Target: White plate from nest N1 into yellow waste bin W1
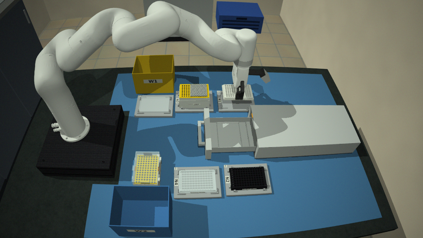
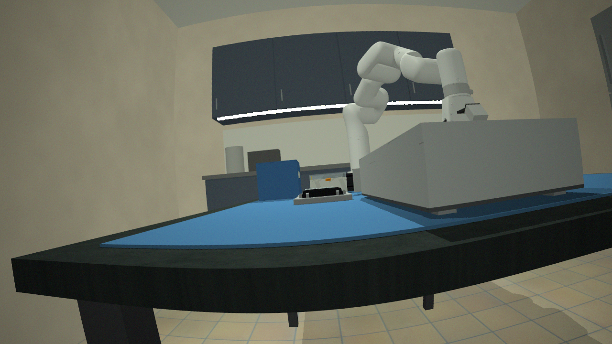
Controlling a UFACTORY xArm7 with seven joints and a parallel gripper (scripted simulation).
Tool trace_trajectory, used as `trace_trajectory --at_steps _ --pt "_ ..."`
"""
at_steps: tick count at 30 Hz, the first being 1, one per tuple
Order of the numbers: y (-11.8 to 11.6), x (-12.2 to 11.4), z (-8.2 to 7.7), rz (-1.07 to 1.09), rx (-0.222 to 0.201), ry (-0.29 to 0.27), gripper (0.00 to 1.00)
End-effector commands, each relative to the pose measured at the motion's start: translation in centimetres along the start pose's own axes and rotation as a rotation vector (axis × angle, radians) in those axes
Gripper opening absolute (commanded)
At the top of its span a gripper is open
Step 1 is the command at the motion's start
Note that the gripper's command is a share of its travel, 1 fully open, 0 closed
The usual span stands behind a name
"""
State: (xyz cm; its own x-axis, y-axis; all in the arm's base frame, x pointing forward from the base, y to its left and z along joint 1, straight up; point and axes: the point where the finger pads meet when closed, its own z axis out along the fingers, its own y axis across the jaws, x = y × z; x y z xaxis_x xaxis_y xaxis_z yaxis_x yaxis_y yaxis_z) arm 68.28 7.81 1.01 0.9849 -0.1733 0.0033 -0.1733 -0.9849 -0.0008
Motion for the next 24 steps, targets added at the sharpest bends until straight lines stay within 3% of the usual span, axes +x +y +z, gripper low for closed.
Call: trace_trajectory --at_steps 1,24 --pt "0.0 0.2 -0.8 0.000 0.001 0.005 0.00" --pt "0.0 0.1 -4.3 0.000 0.001 0.005 0.00"
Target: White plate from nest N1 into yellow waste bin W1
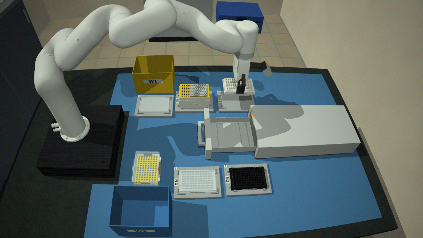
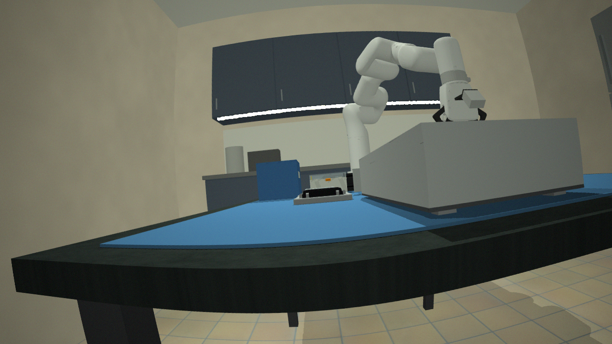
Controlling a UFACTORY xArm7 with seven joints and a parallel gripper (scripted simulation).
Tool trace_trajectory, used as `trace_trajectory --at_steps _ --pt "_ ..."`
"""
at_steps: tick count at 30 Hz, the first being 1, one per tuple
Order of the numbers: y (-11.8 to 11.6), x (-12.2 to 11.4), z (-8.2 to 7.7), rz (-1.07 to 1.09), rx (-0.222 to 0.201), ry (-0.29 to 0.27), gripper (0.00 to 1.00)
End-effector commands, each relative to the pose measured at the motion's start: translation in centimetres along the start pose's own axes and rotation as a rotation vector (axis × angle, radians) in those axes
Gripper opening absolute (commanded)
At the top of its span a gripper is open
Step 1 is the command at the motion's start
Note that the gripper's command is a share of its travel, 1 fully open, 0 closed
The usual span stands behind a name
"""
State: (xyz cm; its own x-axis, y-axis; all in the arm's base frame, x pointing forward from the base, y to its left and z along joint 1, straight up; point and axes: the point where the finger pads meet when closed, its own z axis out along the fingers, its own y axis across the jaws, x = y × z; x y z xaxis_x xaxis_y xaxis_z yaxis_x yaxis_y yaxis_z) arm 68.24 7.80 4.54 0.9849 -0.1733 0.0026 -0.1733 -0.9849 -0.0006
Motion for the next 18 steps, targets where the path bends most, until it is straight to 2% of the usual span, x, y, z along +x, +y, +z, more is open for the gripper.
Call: trace_trajectory --at_steps 1,18 --pt "0.0 0.2 -0.9 0.000 0.002 0.006 0.00" --pt "0.0 0.1 -3.4 0.000 0.002 0.006 0.00"
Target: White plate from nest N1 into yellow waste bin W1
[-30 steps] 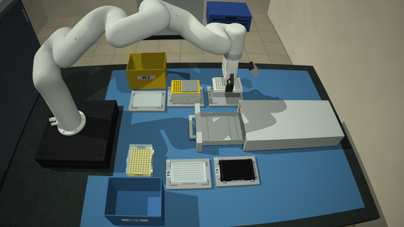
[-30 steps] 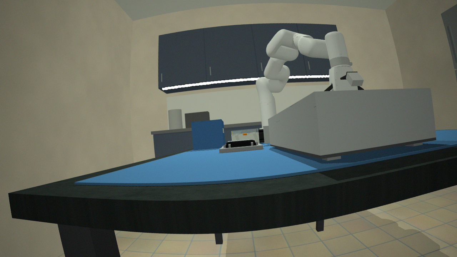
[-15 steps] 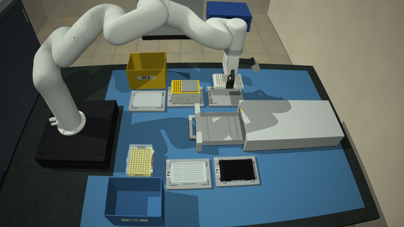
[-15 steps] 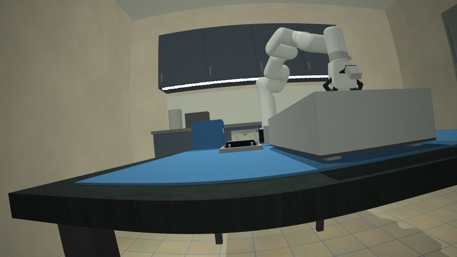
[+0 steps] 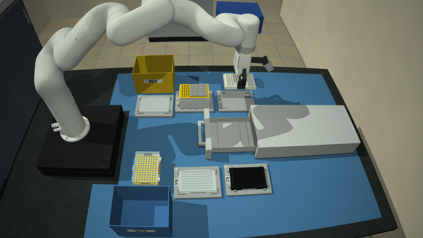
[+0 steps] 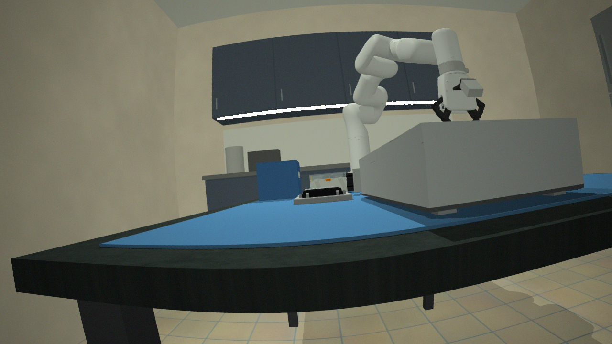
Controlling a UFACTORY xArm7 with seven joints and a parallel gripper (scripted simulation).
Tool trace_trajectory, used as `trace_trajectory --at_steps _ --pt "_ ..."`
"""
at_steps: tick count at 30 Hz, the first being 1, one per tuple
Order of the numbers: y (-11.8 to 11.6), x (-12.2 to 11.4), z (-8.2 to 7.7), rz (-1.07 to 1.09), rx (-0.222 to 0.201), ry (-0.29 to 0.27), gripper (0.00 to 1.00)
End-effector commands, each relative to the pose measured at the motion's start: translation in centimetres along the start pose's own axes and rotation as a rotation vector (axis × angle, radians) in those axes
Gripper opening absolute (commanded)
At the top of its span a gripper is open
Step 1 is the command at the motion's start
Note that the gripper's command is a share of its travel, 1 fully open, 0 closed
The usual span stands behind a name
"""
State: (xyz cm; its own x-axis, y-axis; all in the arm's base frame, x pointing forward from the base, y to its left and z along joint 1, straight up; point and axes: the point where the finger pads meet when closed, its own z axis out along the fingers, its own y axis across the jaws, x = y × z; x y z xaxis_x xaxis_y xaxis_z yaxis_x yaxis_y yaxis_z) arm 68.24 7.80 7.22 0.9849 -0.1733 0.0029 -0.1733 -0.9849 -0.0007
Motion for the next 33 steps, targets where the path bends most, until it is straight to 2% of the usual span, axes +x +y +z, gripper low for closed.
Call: trace_trajectory --at_steps 1,13,21,33 --pt "0.0 0.1 -0.9 0.000 0.001 0.005 0.00" --pt "0.0 0.1 -2.5 0.000 0.001 0.005 0.00" --pt "0.0 0.1 -2.5 0.000 0.002 0.006 0.00" --pt "-0.9 -2.4 -2.5 -0.005 0.002 0.005 0.00"
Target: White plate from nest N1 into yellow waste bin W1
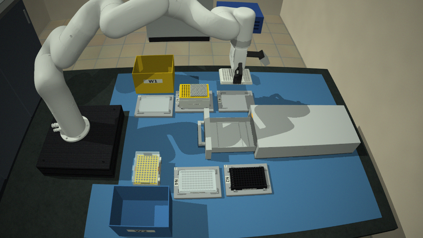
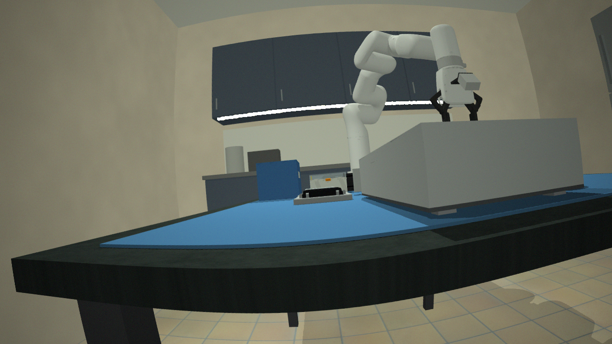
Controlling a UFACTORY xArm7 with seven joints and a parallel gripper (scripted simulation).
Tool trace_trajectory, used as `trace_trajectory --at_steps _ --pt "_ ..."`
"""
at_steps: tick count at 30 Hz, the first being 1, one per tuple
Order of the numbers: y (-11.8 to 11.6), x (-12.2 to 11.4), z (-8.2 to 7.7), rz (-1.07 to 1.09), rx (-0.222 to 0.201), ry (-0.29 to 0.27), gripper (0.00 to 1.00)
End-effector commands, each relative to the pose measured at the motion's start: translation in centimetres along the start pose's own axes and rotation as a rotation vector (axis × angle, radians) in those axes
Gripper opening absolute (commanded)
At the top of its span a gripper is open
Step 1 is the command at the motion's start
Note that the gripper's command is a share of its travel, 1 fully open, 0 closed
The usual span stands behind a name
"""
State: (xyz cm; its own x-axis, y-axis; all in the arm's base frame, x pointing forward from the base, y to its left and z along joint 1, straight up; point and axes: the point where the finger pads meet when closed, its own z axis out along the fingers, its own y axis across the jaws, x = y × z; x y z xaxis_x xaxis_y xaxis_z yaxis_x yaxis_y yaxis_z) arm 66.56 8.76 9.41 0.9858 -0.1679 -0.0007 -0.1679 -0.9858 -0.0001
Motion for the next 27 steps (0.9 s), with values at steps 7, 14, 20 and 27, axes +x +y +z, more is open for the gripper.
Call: trace_trajectory --at_steps 7,14,20,27 --pt "-0.8 -2.1 -0.3 0.001 0.002 0.009 0.00" --pt "-1.3 -3.6 -0.3 0.001 0.002 0.009 0.00" --pt "-1.8 -5.1 -0.3 0.001 0.002 0.009 0.00" --pt "-2.3 -6.3 -0.3 0.001 0.002 0.008 0.00"
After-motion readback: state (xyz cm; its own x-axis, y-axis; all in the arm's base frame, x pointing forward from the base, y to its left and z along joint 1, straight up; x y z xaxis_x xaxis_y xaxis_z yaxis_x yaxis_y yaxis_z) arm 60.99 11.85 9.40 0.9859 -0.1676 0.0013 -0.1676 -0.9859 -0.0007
